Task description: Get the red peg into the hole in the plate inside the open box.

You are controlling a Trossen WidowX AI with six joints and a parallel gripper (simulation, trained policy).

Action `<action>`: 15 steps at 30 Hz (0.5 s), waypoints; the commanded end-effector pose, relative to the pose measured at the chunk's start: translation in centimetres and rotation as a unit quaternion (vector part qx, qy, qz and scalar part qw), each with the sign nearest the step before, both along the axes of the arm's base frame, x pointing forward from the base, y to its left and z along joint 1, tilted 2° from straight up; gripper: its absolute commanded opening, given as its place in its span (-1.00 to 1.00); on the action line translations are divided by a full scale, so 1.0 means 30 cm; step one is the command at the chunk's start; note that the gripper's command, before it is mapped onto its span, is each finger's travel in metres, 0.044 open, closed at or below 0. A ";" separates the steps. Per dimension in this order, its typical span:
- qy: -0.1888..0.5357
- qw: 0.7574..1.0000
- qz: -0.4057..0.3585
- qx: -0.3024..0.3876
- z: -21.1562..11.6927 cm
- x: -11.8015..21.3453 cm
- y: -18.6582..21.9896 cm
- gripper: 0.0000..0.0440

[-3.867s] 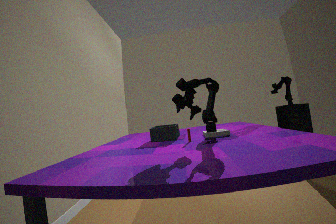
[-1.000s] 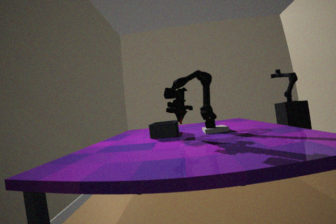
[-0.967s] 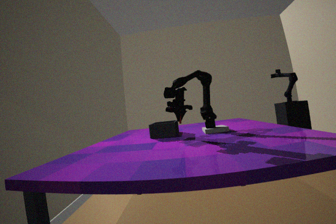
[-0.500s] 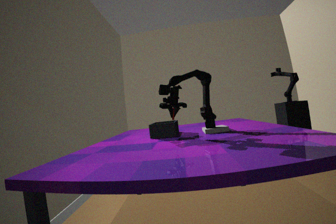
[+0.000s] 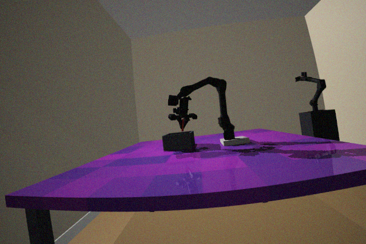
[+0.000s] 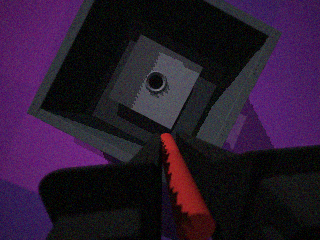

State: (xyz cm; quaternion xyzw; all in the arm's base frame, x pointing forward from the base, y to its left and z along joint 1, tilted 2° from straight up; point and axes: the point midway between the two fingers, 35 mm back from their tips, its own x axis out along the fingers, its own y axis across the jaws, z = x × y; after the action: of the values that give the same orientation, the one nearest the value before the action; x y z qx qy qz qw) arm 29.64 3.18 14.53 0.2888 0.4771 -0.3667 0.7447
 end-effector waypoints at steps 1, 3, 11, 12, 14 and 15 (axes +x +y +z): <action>-0.001 1.000 -0.001 -0.003 -0.009 0.041 -0.042 -1.00; 0.001 1.000 0.001 -0.003 -0.020 0.060 -0.065 -1.00; 0.015 1.000 0.022 0.000 -0.069 0.125 -0.145 -1.00; 0.017 1.000 0.026 0.001 -0.076 0.131 -0.153 -1.00; 0.021 0.999 0.034 0.003 -0.091 0.143 -0.166 -1.00; 0.024 0.999 0.038 0.004 -0.099 0.148 -0.172 -1.00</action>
State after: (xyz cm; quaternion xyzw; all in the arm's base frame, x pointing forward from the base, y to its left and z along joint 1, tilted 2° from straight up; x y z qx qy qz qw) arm 33.48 -1.53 12.03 0.2689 0.4994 -0.3525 0.7443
